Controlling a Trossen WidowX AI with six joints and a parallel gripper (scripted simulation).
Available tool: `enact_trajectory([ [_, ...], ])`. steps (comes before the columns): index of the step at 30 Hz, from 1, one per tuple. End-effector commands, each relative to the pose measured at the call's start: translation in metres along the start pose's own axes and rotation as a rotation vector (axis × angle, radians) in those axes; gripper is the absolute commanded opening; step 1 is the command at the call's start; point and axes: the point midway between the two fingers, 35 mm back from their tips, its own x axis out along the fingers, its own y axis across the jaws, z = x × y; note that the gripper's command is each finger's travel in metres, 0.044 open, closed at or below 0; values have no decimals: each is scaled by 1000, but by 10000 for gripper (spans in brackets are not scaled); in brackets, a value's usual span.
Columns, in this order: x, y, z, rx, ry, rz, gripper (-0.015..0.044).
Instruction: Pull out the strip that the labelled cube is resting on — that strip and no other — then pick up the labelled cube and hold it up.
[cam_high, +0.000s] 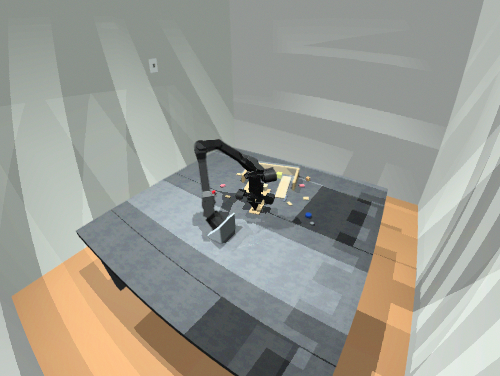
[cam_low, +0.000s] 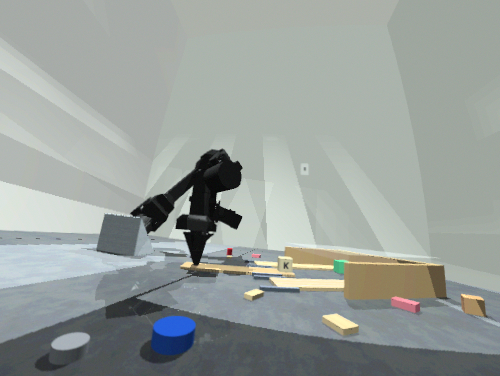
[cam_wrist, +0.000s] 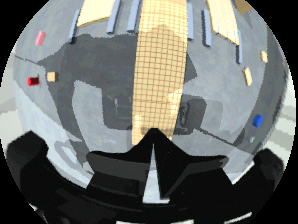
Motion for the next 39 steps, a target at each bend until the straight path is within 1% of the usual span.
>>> enact_trajectory([
  [1,4,3,-7,4,24,5,0],
  [2,4,3,-7,4,24,5,0],
  [4,-9,-1,1,1,6,0,0],
  [7,-40,-1,2,4,23,3,0],
  [11,-42,-1,2,4,25,4,0],
  [16,-42,0,26,116,24,3,131],
  [28,-47,2,73,117,22,3,440],
  [39,-51,5,118,116,20,3,440],
])
